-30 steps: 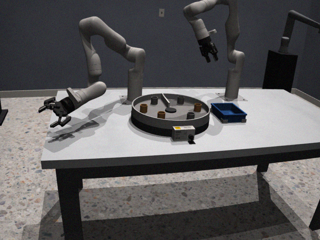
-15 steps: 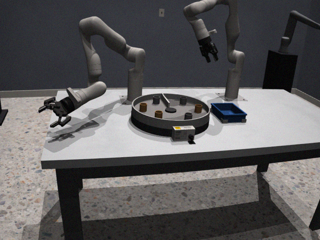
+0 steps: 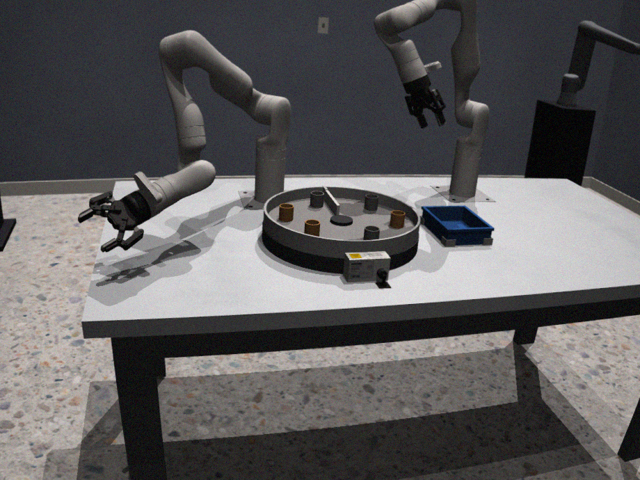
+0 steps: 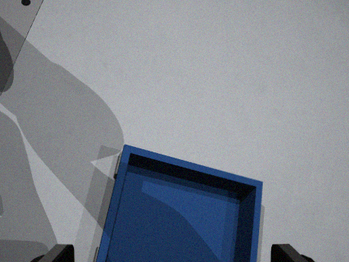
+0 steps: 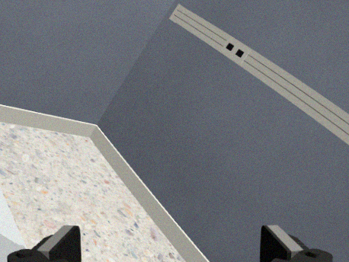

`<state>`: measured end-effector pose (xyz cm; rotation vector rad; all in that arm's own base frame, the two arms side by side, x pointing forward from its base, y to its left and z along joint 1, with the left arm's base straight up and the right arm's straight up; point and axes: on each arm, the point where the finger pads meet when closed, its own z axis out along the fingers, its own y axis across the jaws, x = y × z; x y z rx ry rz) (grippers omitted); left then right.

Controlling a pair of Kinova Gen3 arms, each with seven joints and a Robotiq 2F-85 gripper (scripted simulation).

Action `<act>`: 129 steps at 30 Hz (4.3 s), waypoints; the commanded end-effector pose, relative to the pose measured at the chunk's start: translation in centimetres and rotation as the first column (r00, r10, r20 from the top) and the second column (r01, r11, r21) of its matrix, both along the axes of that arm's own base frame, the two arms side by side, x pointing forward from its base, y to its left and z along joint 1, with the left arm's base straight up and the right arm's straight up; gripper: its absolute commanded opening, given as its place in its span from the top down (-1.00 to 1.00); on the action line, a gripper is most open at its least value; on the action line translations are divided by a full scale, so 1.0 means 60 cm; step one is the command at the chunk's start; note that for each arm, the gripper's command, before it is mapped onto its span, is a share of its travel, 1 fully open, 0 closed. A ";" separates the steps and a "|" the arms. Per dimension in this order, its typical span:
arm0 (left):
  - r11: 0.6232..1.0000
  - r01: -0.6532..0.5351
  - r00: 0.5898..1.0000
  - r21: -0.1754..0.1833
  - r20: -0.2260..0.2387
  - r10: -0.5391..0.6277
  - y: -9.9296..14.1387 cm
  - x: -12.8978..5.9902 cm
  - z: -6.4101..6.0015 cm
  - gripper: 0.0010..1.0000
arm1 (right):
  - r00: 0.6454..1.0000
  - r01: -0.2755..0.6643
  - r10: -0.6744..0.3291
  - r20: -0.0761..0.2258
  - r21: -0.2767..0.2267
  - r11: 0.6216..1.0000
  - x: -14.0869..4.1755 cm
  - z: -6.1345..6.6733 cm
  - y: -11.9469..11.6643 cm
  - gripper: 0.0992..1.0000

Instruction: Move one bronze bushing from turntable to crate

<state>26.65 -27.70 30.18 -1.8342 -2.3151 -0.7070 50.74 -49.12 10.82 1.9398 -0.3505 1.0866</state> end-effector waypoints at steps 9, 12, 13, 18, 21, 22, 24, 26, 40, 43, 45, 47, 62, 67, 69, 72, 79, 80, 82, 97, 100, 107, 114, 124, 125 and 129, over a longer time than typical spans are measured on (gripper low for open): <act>0.983 -0.180 0.984 -0.032 -0.012 0.180 0.070 0.069 -0.014 -1.00 | 0.994 0.074 -0.078 0.077 0.056 0.996 -0.001 0.031 0.012 -1.00; 0.978 -0.204 0.979 -0.035 -0.014 0.203 0.079 0.077 -0.016 -1.00 | 0.992 0.084 -0.089 0.087 0.064 0.994 -0.002 0.035 0.014 -1.00; 0.973 -0.228 0.974 -0.040 -0.015 0.227 0.090 0.086 -0.018 -1.00 | 0.990 0.094 -0.101 0.098 0.073 0.993 -0.003 0.039 0.016 -1.00; 0.940 -0.337 0.941 -0.058 -0.023 0.336 0.140 0.121 -0.027 -1.00 | 0.973 0.148 -0.168 0.161 0.124 0.981 -0.007 0.063 0.030 -1.00; 0.919 -0.389 0.921 -0.067 -0.027 0.388 0.166 0.137 -0.032 -1.00 | 0.955 0.184 -0.216 0.205 0.163 0.969 -0.011 0.079 0.041 -1.00; 0.911 -0.406 0.914 -0.071 -0.028 0.405 0.175 0.142 -0.033 -1.00 | 0.947 0.196 -0.233 0.221 0.177 0.965 -0.012 0.084 0.045 -1.00; 0.894 -0.441 0.898 -0.077 -0.031 0.440 0.193 0.152 -0.036 -1.00 | 0.929 0.220 -0.269 0.253 0.207 0.953 -0.016 0.096 0.053 -1.00; 0.876 -0.475 0.880 -0.083 -0.034 0.474 0.212 0.161 -0.039 -1.00 | 0.907 0.243 -0.307 0.287 0.239 0.940 -0.020 0.108 0.063 -1.00; 0.734 -0.668 0.743 -0.122 -0.050 0.668 0.335 0.206 -0.057 -1.00 | 0.705 0.333 -0.539 0.461 0.457 0.825 -0.058 0.171 0.136 -1.00; 0.693 -0.709 0.704 -0.131 -0.054 0.709 0.365 0.213 -0.061 -1.00 | 0.641 0.339 -0.591 0.490 0.511 0.790 -0.069 0.183 0.156 -1.00; 0.679 -0.722 0.690 -0.134 -0.056 0.722 0.376 0.215 -0.062 -1.00 | 0.619 0.340 -0.608 0.498 0.529 0.778 -0.073 0.186 0.162 -1.00; 0.648 -0.749 0.660 -0.140 -0.059 0.749 0.398 0.219 -0.065 -1.00 | 0.587 0.340 -0.631 0.507 0.553 0.761 -0.079 0.191 0.172 -1.00; 0.433 -0.883 0.451 -0.180 -0.076 0.889 0.537 0.226 -0.082 -1.00 | 0.246 0.278 -0.818 0.519 0.771 0.573 -0.137 0.220 0.272 -1.00; 0.355 -0.915 0.376 -0.192 -0.082 0.923 0.584 0.222 -0.087 -1.00 | 0.132 0.238 -0.862 0.490 0.828 0.508 -0.157 0.224 0.307 -1.00; 0.318 -0.927 0.339 -0.198 -0.085 0.937 0.605 0.219 -0.089 -1.00 | 0.081 0.217 -0.878 0.472 0.851 0.477 -0.166 0.225 0.323 -1.00; 0.264 -0.942 0.286 -0.207 -0.089 0.954 0.636 0.214 -0.093 -1.00 | 0.007 0.184 -0.898 0.439 0.882 0.433 -0.180 0.225 0.346 -1.00; 0.153 -0.963 0.178 -0.224 -0.097 0.979 0.697 0.199 -0.100 -1.00 | -0.136 0.111 -0.925 0.356 0.933 0.342 -0.206 0.223 0.396 -1.00; 0.153 -0.963 0.178 -0.224 -0.097 0.979 0.697 0.199 -0.100 -1.00 | -0.136 0.111 -0.925 0.356 0.933 0.342 -0.206 0.223 0.396 -1.00; 0.095 -0.968 0.121 -0.232 -0.101 0.987 0.729 0.189 -0.103 -1.00 | -0.208 0.070 -0.930 0.303 0.953 0.295 -0.220 0.220 0.423 -1.00; -0.133 -0.955 -0.105 -0.265 -0.117 0.988 0.847 0.136 -0.116 -1.00 | -0.457 -0.104 -0.888 0.053 0.988 0.112 -0.276 0.205 0.536 -1.00; -0.196 -0.941 -0.169 -0.275 -0.121 0.978 0.879 0.116 -0.120 -1.00 | -0.515 -0.152 -0.857 -0.024 0.986 0.063 -0.292 0.200 0.569 -1.00; -0.317 -0.902 -0.291 -0.292 -0.130 0.948 0.939 0.074 -0.126 -1.00 | -0.613 -0.244 -0.770 -0.174 0.969 -0.025 -0.322 0.191 0.637 -1.00; -0.399 -0.865 -0.374 -0.305 -0.137 0.917 0.979 0.039 -0.131 -1.00 | -0.671 -0.305 -0.688 -0.276 0.949 -0.083 -0.345 0.185 0.687 -1.00; -0.555 -0.764 -0.538 -0.330 -0.150 0.829 1.054 -0.042 -0.140 -1.00 | -0.757 -0.411 -0.478 -0.446 0.893 -0.182 -0.392 0.178 0.792 -1.00; -0.569 -0.752 -0.553 -0.332 -0.151 0.820 1.061 -0.050 -0.141 -1.00 | -0.763 -0.420 -0.455 -0.458 0.888 -0.190 -0.397 0.178 0.802 -1.00; -0.621 -0.705 -0.609 -0.341 -0.156 0.778 1.086 -0.084 -0.144 -1.00 | -0.785 -0.451 -0.362 -0.502 0.865 -0.220 -0.416 0.178 0.842 -1.00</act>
